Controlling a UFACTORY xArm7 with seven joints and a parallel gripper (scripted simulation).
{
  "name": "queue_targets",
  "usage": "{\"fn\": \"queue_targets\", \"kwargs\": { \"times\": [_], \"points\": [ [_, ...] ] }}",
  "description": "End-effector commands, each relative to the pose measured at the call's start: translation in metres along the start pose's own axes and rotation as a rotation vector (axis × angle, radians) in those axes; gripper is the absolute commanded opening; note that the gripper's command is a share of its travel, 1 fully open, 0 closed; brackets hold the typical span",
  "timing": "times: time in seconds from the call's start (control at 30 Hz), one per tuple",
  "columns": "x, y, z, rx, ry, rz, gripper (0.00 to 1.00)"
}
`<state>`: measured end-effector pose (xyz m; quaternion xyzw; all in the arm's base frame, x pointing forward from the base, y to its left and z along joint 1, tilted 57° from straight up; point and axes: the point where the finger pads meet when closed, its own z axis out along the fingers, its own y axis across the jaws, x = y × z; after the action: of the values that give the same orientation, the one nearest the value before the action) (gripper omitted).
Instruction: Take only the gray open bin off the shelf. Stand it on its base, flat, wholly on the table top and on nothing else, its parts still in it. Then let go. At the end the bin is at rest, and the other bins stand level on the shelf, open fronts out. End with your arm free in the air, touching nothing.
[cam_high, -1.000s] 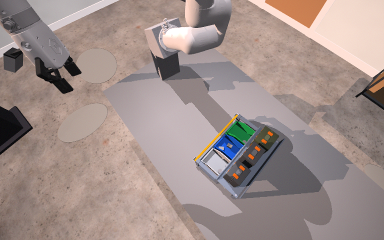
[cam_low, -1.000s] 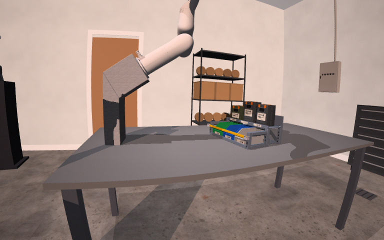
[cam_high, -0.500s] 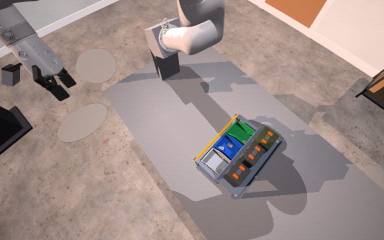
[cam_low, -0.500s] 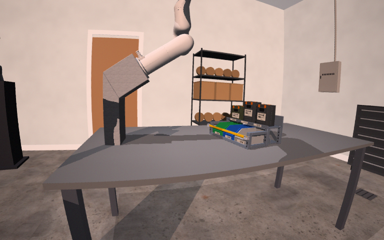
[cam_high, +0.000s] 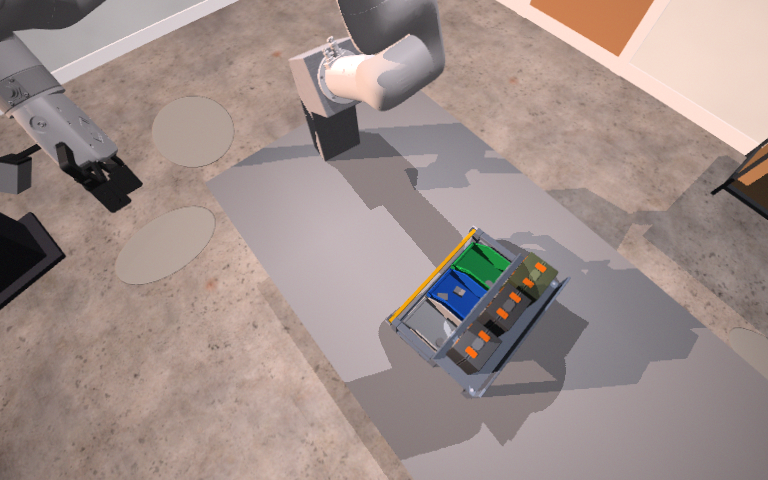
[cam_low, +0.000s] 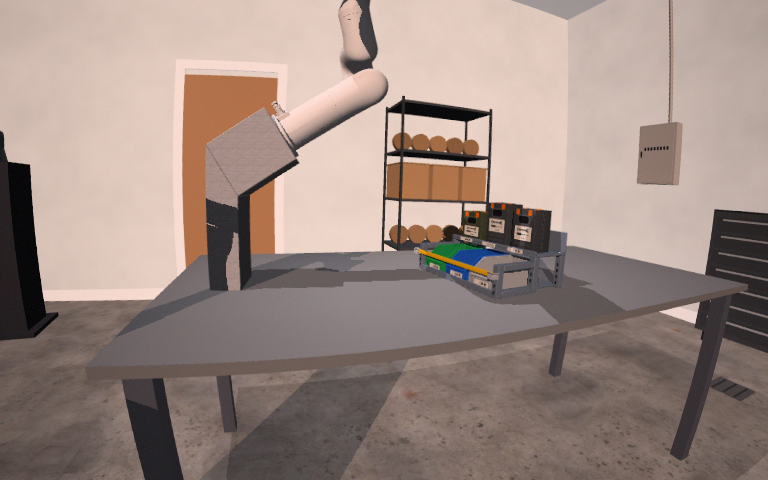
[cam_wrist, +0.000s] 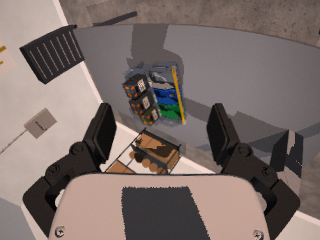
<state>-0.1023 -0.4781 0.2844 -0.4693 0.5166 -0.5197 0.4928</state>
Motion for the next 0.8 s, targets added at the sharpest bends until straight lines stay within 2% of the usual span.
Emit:
{"fn": "queue_targets", "kwargs": {
  "times": [0.0, 0.33, 0.5, 0.77],
  "points": [
    [0.021, 0.011, 0.010, 0.082, -0.060, -0.099, 1.00],
    [0.021, 0.011, 0.010, 0.082, -0.060, -0.099, 1.00],
    [0.062, 0.036, 0.034, 0.082, -0.060, -0.099, 1.00],
    [0.062, 0.036, 0.034, 0.082, -0.060, -0.099, 1.00]
  ]
}}
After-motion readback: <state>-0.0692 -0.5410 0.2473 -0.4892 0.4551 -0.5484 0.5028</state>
